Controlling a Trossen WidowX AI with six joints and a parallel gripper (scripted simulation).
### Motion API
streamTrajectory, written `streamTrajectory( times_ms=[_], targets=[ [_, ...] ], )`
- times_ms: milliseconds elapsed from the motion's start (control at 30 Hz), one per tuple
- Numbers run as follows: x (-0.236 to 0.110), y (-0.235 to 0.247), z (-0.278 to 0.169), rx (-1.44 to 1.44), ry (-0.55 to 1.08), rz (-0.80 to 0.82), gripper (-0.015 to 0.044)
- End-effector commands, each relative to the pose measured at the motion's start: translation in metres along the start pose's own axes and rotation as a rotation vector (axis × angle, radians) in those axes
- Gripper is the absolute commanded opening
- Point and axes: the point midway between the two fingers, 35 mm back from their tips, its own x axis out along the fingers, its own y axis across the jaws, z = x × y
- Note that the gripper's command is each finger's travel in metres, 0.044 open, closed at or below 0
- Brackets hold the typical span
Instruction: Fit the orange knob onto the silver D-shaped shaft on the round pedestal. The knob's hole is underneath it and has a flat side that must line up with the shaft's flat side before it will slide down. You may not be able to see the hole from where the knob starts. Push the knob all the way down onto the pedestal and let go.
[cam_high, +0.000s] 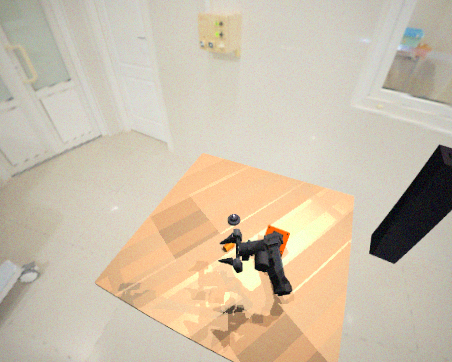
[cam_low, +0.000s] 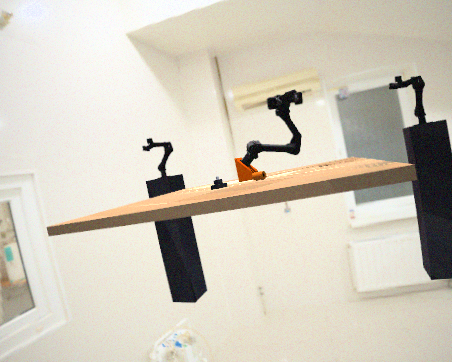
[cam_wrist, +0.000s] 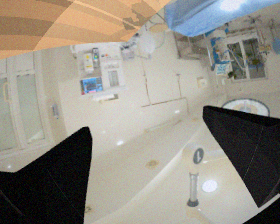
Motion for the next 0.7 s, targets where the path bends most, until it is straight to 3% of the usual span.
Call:
streamTrajectory(
  times_ms=[0,333,500,667],
  targets=[
    [0.000,0.001,0.000,0.008,0.000,-0.002,0.0426],
    [0.034,0.077,-0.015,0.634,-0.054,0.020,0.0440],
    [0.071,0.145,0.019,1.183,-0.158,0.211,0.0440],
    [0.089,0.178,0.062,1.481,-0.241,0.412,0.0440]
  ],
)
